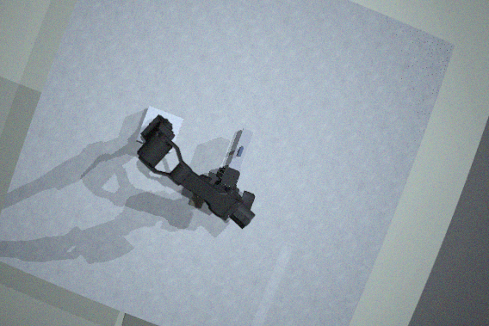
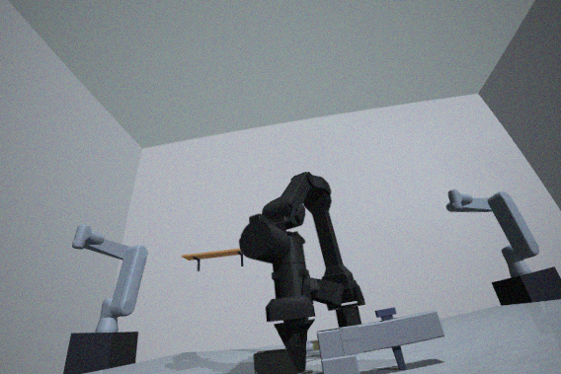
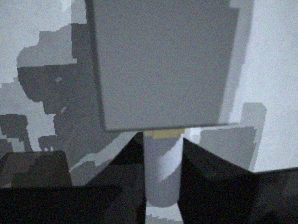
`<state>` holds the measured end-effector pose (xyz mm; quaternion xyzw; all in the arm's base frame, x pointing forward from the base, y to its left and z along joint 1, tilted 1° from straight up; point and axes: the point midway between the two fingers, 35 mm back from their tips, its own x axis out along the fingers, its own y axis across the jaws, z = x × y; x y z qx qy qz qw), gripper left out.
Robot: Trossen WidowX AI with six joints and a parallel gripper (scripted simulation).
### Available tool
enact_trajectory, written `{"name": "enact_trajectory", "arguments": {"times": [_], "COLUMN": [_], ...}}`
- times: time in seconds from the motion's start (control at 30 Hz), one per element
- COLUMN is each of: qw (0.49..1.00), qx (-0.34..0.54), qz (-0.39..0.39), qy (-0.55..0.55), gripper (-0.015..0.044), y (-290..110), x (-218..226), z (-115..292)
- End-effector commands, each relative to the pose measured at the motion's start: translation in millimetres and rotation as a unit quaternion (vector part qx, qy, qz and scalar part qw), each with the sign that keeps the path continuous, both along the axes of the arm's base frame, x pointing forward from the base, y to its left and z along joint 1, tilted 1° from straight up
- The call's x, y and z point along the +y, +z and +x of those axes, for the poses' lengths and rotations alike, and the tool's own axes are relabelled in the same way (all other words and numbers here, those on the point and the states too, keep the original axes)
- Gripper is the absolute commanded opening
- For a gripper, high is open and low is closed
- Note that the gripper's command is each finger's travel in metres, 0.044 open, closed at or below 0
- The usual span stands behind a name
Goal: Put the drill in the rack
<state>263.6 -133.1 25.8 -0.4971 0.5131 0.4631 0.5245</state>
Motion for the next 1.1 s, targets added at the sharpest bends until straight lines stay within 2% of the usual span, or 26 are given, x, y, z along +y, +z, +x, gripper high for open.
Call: {"name": "enact_trajectory", "arguments": {"times": [0.0,0.83,1.07], "qw": [1.000,1.000,1.000], "qx": [0.001,0.001,0.001], "qz": [0.002,0.000,-0.002], "qy": [0.001,0.001,-0.001], "gripper": [0.0000,0.0000,0.0184], "y": [0,0,1], "x": [-5,-41,-37], "z": [0,-2,-3]}}
